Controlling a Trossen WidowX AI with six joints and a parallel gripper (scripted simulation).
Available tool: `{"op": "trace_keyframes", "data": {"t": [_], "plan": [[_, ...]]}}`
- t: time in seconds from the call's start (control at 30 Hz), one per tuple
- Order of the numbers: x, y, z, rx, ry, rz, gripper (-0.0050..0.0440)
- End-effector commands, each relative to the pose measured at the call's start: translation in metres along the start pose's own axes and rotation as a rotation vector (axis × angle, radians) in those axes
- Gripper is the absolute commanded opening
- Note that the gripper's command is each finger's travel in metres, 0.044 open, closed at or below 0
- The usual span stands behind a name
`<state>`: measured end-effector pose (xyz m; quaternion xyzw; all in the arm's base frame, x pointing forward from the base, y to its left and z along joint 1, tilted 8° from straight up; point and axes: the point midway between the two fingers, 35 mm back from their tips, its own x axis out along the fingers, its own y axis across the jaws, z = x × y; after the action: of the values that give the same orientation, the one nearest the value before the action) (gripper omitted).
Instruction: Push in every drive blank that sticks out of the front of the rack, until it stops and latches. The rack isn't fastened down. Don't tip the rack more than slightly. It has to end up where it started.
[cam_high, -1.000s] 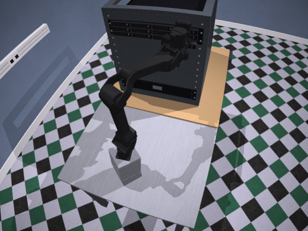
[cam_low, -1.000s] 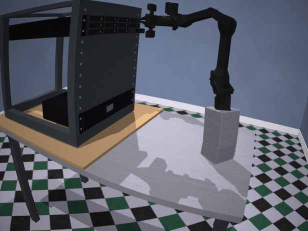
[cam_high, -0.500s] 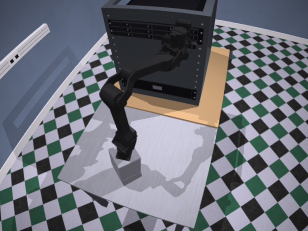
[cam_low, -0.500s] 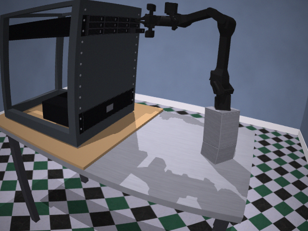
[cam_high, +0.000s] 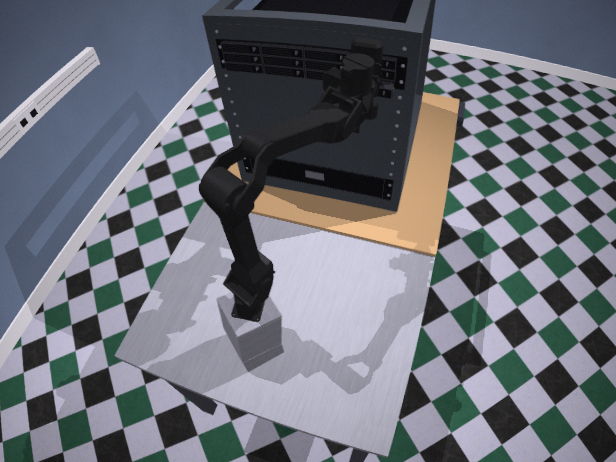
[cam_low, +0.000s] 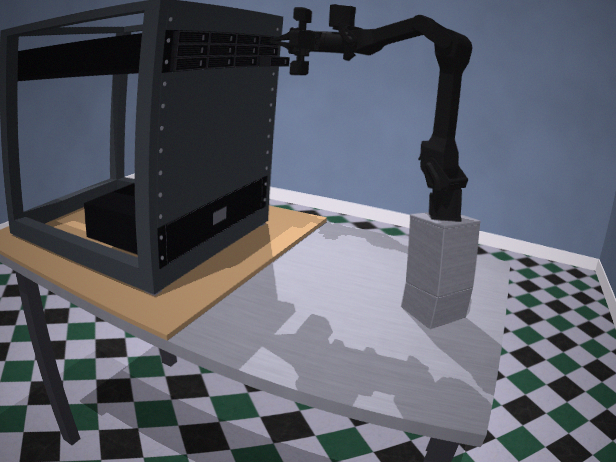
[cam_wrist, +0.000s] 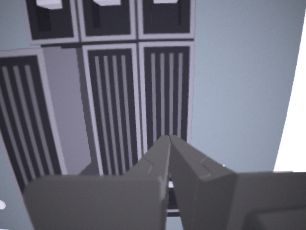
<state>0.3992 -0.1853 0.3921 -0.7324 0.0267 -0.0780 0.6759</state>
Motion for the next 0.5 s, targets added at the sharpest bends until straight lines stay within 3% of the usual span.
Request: {"op": "trace_keyframes", "data": {"t": [0.0, 0.47], "plan": [[0.0, -0.0118, -0.0009, -0.015, 0.007, -0.025, -0.005], [0.003, -0.0117, -0.0011, -0.015, 0.007, -0.025, -0.005]]}}
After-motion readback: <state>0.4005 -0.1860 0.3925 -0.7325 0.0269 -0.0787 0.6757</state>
